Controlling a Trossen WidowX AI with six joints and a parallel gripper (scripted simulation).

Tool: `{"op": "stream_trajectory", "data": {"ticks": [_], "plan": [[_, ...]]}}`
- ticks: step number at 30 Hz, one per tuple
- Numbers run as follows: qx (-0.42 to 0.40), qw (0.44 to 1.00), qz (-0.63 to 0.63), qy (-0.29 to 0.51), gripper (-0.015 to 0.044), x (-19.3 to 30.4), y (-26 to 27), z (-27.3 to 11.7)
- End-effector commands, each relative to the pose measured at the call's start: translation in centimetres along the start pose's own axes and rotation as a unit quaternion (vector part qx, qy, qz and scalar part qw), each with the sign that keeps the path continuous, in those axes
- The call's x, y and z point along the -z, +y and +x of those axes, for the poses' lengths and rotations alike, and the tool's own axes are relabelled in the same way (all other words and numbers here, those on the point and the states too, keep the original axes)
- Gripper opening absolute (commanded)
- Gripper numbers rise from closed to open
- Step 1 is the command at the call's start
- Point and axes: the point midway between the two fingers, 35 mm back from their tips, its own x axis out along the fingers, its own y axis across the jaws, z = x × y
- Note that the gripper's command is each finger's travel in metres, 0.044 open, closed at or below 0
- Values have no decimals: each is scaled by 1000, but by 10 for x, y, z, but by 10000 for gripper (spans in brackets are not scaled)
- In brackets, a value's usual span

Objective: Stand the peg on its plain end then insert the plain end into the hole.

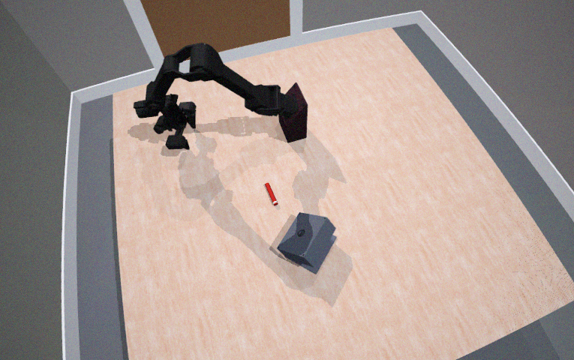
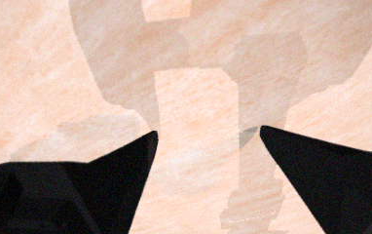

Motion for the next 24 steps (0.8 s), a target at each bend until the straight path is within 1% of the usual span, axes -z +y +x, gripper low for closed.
{"op": "stream_trajectory", "data": {"ticks": [1, 7, 24], "plan": [[-26, 998, -55, -17, 440, -7, 29, -5], [-71, 986, -143, -39, 440, -10, 77, -13], [-90, 954, -286, -24, 440, 30, 156, -12]]}}
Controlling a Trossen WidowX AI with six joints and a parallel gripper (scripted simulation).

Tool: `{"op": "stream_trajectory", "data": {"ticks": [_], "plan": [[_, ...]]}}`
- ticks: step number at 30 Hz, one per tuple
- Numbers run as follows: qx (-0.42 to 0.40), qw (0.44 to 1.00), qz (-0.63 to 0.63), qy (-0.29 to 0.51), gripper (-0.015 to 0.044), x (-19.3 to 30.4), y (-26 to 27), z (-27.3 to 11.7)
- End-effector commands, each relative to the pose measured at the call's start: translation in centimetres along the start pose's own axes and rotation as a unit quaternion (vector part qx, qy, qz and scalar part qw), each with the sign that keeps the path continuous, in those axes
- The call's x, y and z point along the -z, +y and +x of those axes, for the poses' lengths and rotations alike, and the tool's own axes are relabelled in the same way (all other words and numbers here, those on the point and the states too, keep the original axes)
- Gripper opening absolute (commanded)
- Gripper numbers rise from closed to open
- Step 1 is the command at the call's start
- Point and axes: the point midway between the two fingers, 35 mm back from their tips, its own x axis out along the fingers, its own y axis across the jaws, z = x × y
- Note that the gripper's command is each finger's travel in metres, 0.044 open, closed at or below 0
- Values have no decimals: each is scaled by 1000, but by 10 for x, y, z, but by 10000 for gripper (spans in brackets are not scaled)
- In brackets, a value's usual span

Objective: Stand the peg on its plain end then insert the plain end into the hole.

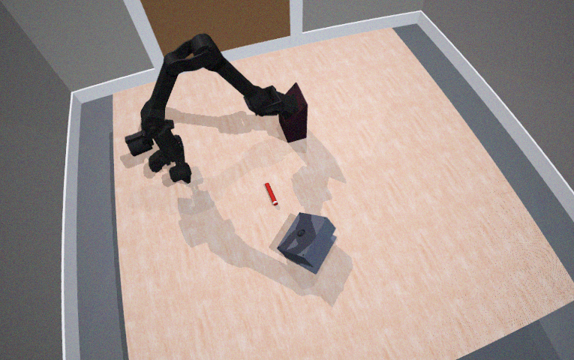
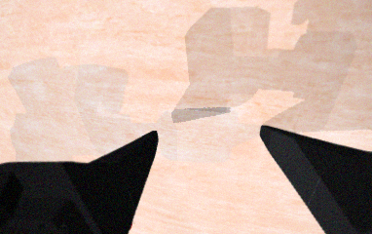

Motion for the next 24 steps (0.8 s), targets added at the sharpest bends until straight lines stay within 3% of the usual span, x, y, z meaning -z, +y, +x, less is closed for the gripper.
{"op": "stream_trajectory", "data": {"ticks": [1, 12, 24], "plan": [[-4, 999, -33, 1, 440, 0, 19, 2], [-41, 990, -132, 39, 440, 21, 84, 11], [-27, 966, -235, 100, 440, 72, 133, 27]]}}
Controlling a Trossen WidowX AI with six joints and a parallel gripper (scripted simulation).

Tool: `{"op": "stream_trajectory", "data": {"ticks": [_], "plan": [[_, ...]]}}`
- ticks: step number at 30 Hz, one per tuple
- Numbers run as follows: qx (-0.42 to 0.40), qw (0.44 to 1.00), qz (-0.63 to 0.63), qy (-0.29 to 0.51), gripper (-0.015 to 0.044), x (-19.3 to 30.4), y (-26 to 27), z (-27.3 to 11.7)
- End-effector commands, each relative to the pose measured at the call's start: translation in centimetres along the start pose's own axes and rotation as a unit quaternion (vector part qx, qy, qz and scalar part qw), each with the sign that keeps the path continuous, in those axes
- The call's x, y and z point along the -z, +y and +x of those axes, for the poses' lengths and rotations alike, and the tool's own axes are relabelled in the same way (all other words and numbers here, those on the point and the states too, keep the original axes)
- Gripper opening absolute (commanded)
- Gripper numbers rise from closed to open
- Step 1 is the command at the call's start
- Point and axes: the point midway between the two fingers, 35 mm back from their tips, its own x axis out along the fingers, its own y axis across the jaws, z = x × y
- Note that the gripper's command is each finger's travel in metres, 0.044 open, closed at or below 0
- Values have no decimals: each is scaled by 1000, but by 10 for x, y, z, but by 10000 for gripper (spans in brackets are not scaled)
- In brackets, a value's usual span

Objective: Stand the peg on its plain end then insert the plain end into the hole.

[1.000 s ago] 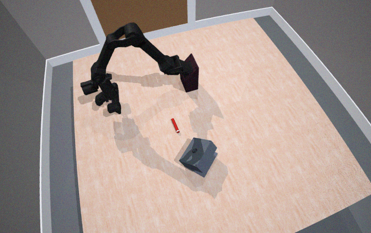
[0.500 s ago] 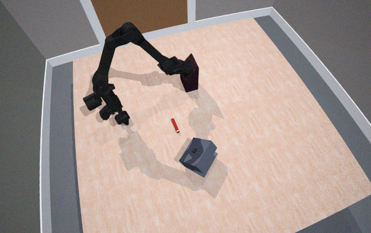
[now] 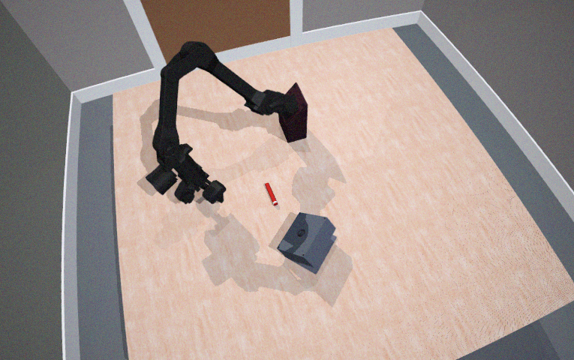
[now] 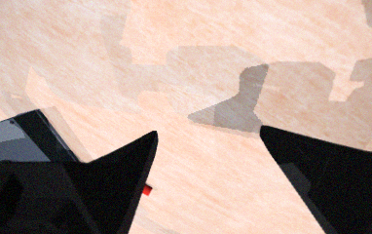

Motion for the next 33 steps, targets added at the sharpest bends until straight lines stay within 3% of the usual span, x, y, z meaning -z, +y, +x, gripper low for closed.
{"op": "stream_trajectory", "data": {"ticks": [1, 17, 33], "plan": [[6, 999, -43, 26, 440, 12, 24, 8], [52, 962, -259, 77, 440, 62, 111, 19], [128, 865, -482, 42, 440, 114, 174, 3]]}}
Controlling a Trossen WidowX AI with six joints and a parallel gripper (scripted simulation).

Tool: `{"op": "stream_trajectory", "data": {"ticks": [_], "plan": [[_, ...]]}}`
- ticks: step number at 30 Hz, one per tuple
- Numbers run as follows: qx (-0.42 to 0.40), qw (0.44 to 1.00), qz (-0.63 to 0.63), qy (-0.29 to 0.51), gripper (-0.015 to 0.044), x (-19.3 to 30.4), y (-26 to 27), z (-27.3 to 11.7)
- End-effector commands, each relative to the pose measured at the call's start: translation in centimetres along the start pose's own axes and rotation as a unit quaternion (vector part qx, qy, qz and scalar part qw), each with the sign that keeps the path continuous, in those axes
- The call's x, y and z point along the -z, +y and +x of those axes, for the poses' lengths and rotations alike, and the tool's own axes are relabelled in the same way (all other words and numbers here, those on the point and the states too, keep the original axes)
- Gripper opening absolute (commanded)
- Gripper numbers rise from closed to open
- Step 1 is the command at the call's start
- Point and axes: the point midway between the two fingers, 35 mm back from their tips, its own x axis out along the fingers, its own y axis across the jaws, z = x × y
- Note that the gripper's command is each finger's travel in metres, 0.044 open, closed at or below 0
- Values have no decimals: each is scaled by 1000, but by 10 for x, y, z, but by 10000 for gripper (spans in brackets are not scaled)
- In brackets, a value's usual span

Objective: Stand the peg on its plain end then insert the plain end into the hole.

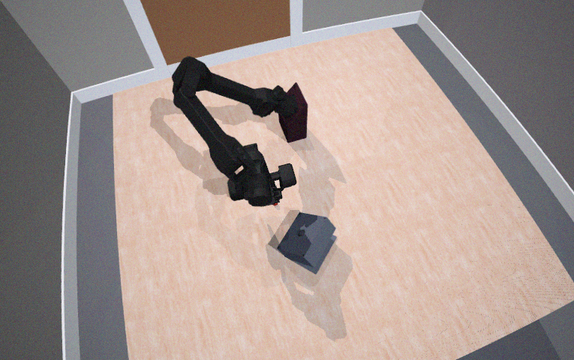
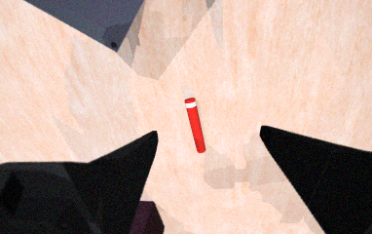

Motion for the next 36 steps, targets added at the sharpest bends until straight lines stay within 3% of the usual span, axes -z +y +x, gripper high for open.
{"op": "stream_trajectory", "data": {"ticks": [1, 10, 36], "plan": [[35, 998, -60, -9, 440, 0, 18, -9], [48, 995, -82, -15, 440, -1, 24, -12], [46, 996, -81, -15, 440, -5, 22, 30]]}}
